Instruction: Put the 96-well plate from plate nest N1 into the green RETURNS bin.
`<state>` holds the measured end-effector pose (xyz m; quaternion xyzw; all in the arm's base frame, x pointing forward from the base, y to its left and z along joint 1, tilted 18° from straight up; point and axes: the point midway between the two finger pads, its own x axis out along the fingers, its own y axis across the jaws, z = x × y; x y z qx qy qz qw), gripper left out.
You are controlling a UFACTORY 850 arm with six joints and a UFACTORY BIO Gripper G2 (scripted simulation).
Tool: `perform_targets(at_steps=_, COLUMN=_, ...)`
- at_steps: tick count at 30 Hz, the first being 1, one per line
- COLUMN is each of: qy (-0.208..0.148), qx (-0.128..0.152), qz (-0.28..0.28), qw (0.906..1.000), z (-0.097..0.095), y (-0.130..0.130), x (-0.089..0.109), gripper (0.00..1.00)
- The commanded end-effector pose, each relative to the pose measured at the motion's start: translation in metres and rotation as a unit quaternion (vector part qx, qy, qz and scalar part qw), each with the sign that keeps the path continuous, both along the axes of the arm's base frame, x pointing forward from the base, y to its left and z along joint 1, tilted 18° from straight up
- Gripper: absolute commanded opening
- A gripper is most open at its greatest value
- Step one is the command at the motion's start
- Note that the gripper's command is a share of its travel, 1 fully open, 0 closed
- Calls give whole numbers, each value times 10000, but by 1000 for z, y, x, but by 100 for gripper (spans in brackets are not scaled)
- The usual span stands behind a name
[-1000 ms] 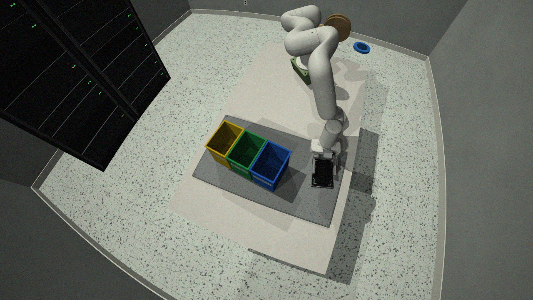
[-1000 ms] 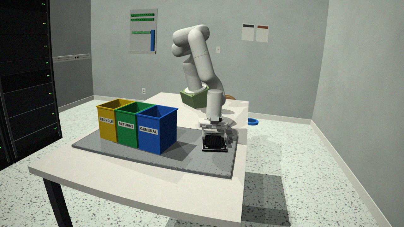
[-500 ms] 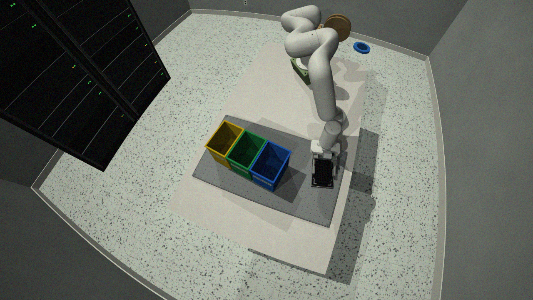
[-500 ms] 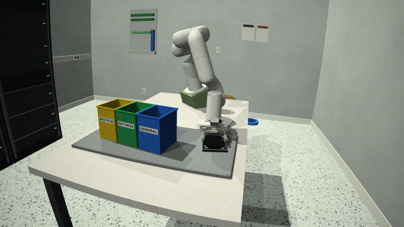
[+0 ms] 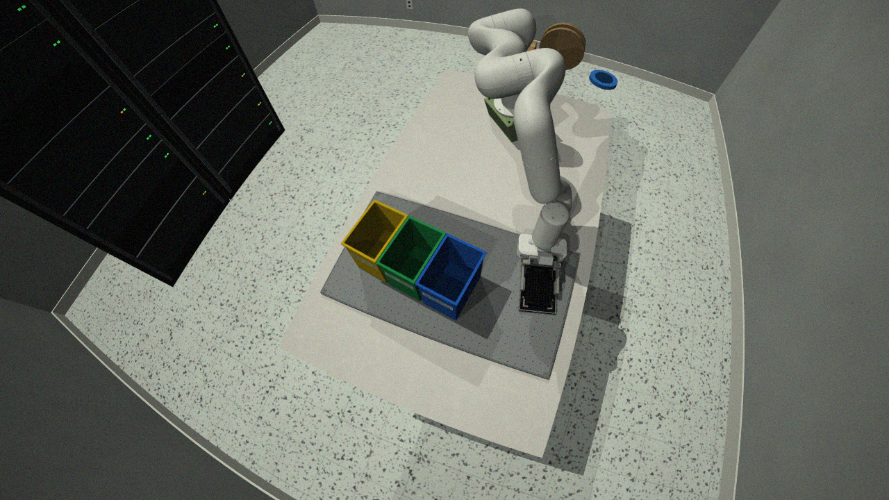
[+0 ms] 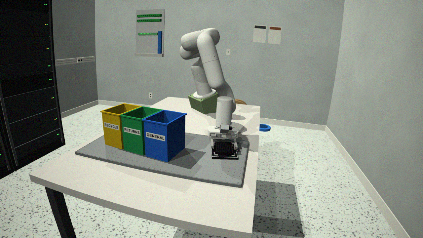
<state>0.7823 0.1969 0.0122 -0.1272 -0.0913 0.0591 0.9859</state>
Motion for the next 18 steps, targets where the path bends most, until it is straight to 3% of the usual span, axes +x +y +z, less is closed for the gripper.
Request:
perform_targets(at_steps=1, qy=-9, qx=3, qz=2, qw=10000, z=1, y=1, x=1, gripper=37)
perform_targets(at_steps=9, qy=-9, qx=3, qz=2, qw=10000, z=1, y=1, x=1, gripper=37)
perform_targets(at_steps=10, qy=-9, qx=3, qz=2, qw=10000, z=1, y=1, x=1, gripper=0)
perform_targets(at_steps=18, qy=-9, qx=3, qz=2, qw=10000, z=1, y=1, x=1, gripper=0)
